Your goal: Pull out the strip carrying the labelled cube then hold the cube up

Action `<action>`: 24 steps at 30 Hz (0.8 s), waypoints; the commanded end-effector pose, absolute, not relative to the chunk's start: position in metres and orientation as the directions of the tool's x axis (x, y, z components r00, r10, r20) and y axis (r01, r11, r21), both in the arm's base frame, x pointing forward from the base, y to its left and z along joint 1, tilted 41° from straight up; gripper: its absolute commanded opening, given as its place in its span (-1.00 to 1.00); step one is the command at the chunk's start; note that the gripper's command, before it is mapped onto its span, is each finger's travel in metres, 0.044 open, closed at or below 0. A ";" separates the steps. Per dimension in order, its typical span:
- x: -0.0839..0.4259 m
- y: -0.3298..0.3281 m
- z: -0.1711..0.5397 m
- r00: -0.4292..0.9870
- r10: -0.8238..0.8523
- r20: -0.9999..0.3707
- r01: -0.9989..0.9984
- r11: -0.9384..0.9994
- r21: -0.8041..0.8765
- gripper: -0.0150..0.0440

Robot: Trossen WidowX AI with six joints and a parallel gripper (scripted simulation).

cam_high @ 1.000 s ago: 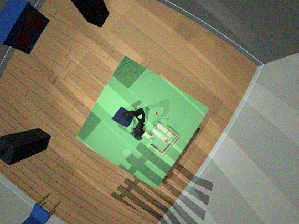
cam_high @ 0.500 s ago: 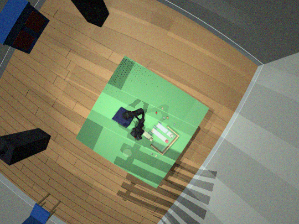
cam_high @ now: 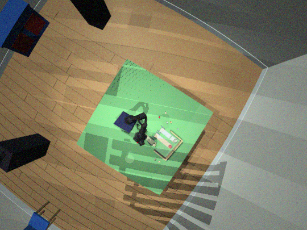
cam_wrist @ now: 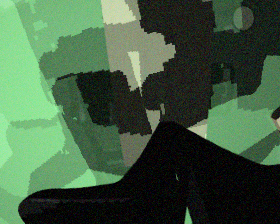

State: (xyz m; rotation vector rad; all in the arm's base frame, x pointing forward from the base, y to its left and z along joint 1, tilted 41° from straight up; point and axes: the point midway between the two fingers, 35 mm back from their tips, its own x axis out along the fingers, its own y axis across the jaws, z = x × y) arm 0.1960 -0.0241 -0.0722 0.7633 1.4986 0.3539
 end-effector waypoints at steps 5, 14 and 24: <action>0.186 -0.018 -0.075 0.045 0.653 -0.756 0.248 0.725 0.642 -0.49; 0.197 -0.052 -0.041 0.045 0.652 -0.757 0.249 0.726 0.640 -0.40; 0.241 -0.066 -0.046 0.047 0.651 -0.757 0.262 0.723 0.639 0.49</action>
